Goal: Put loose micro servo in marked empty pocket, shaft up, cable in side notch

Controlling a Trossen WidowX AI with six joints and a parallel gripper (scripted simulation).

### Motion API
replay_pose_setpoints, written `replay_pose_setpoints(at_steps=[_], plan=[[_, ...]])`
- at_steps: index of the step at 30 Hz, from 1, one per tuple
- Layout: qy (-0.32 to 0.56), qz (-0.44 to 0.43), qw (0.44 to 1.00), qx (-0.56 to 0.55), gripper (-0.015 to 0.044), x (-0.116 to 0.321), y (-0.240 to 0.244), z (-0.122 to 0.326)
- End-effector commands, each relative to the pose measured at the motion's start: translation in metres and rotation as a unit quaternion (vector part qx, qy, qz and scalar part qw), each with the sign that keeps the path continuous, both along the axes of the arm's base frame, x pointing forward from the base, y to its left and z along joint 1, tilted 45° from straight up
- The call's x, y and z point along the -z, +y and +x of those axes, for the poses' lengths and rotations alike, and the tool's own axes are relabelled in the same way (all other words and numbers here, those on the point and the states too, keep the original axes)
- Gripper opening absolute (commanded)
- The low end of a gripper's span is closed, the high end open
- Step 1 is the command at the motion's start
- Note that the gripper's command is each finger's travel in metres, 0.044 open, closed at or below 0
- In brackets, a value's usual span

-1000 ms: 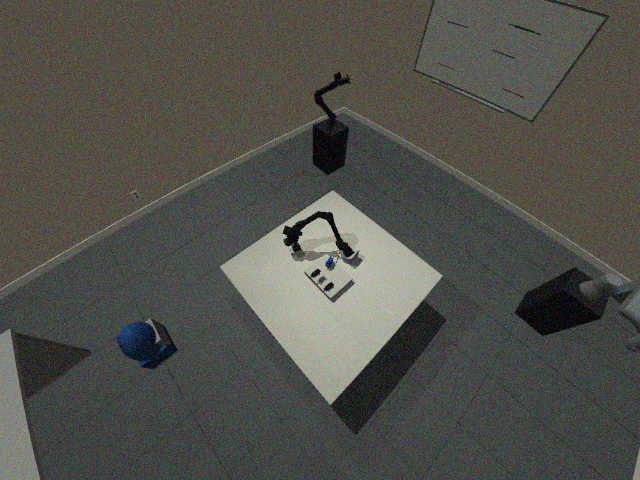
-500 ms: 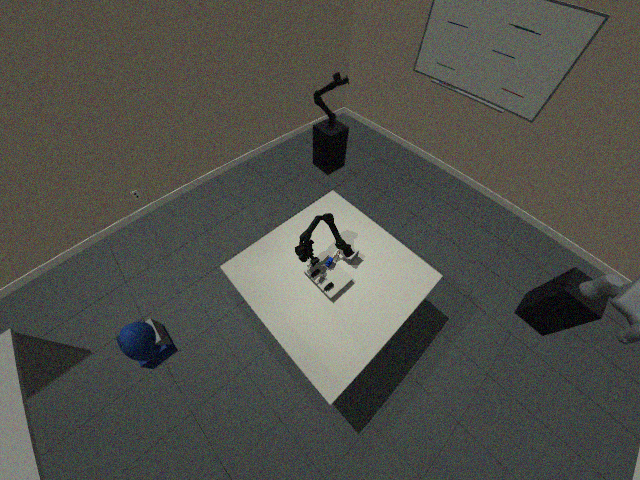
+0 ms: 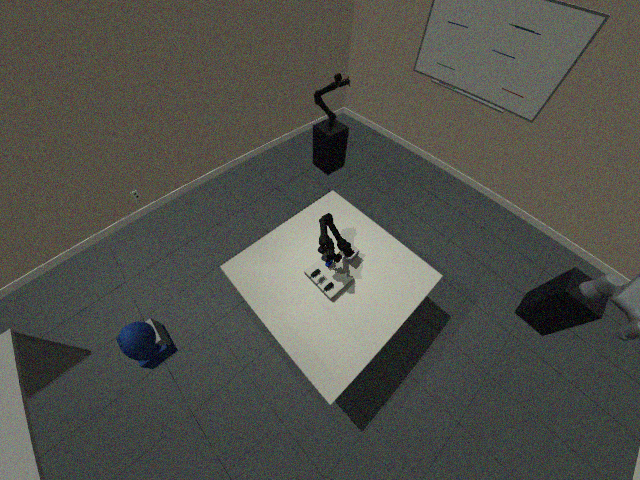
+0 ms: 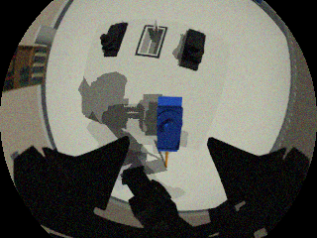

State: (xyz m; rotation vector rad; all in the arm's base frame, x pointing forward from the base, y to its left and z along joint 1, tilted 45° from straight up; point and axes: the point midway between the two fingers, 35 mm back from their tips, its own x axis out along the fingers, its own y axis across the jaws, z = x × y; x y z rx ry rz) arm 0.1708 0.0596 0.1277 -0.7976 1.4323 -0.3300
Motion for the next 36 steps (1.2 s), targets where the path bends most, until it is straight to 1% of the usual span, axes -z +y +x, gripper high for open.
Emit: replay_pose_setpoints(at_steps=[1, 26, 36], plan=[[-0.003, -0.025, 1.0, -0.005, 0.044, -0.001, 0.0, -0.012], [-0.001, -0.031, 1.0, -0.001, 0.044, 0.021, -0.021, -0.007], [-0.001, -0.031, 1.0, -0.001, 0.0177, 0.021, -0.021, -0.007]])
